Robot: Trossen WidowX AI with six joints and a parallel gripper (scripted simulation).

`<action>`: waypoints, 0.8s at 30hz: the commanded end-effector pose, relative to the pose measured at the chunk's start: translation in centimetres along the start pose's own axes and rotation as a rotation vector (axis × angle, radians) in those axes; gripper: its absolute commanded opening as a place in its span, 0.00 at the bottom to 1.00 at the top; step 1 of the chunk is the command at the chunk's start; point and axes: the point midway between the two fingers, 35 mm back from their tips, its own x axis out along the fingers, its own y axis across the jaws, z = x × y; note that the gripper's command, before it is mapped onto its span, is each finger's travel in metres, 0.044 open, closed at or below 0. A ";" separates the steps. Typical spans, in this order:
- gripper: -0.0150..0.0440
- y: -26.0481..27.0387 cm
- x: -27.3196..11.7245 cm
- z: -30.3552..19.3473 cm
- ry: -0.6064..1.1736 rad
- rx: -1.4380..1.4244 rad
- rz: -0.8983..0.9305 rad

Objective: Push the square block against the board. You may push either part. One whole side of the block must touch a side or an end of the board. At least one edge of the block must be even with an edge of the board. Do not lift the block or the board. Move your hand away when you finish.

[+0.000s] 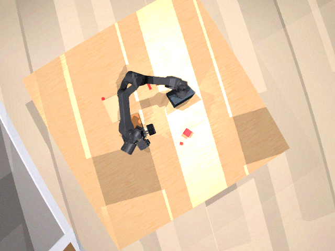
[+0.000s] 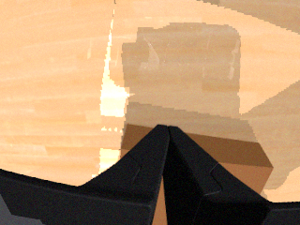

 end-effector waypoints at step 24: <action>0.25 0.6 5.4 -1.9 -0.007 0.029 -0.004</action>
